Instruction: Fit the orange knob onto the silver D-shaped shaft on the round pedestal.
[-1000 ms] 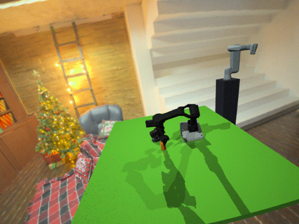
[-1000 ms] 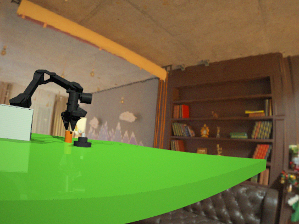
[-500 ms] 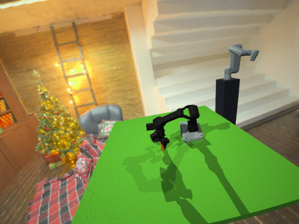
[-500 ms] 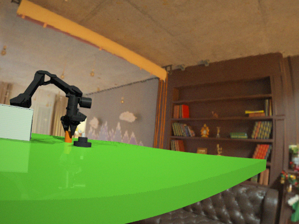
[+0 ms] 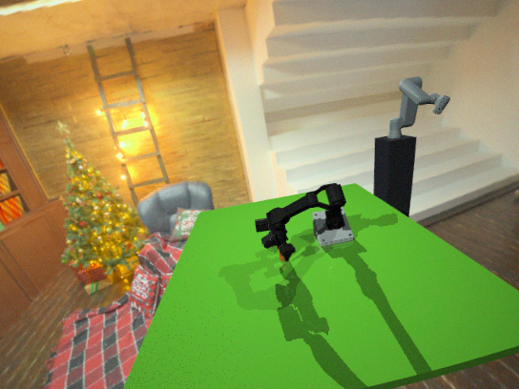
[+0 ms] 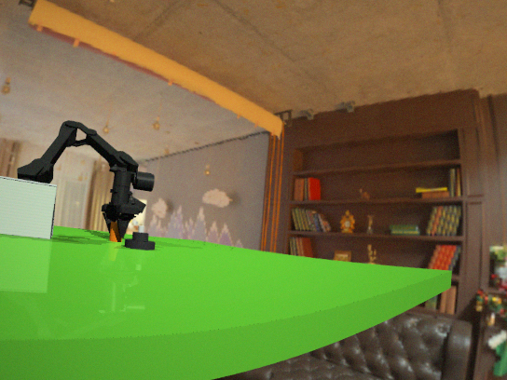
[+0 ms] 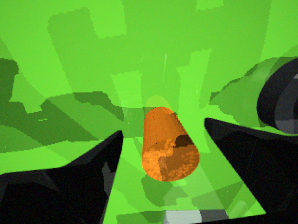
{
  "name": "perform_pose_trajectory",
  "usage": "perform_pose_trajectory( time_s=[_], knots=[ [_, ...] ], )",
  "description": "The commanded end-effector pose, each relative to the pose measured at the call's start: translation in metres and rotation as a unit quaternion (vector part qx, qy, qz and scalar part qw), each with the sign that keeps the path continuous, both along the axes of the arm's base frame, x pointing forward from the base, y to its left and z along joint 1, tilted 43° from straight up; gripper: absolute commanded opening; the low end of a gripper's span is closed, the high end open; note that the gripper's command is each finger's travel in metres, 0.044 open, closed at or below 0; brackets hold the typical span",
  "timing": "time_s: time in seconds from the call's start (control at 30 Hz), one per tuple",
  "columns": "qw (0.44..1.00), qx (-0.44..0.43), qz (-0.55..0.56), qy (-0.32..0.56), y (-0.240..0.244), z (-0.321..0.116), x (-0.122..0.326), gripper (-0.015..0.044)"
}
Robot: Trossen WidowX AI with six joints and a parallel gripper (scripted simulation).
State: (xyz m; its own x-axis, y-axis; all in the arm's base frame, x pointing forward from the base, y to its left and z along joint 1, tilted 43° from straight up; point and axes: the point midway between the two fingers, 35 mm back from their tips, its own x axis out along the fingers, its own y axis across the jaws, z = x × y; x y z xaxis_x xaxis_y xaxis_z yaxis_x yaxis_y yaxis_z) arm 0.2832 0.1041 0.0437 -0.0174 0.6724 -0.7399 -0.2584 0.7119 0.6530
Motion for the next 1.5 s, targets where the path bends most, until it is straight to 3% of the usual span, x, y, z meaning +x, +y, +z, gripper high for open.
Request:
perform_pose_trajectory(
  time_s=[0.0,0.07,0.4,0.57,0.77,1.47],
  knots=[
    [1.0,0.003,-0.001,0.005,0.004,-0.005,-0.002,0.044],
    [1.0,0.003,-0.001,0.005,0.005,-0.006,-0.002,0.044],
    [1.0,0.003,-0.001,0.005,0.005,-0.006,-0.002,0.0177],
    [1.0,0.003,-0.001,0.005,0.005,-0.006,-0.002,0.0144],
    [1.0,0.002,0.001,0.003,0.001,-0.002,0.0,0.0],
    [1.0,-0.004,0.0,0.003,-0.043,0.04,0.01,0.0]
  ],
)
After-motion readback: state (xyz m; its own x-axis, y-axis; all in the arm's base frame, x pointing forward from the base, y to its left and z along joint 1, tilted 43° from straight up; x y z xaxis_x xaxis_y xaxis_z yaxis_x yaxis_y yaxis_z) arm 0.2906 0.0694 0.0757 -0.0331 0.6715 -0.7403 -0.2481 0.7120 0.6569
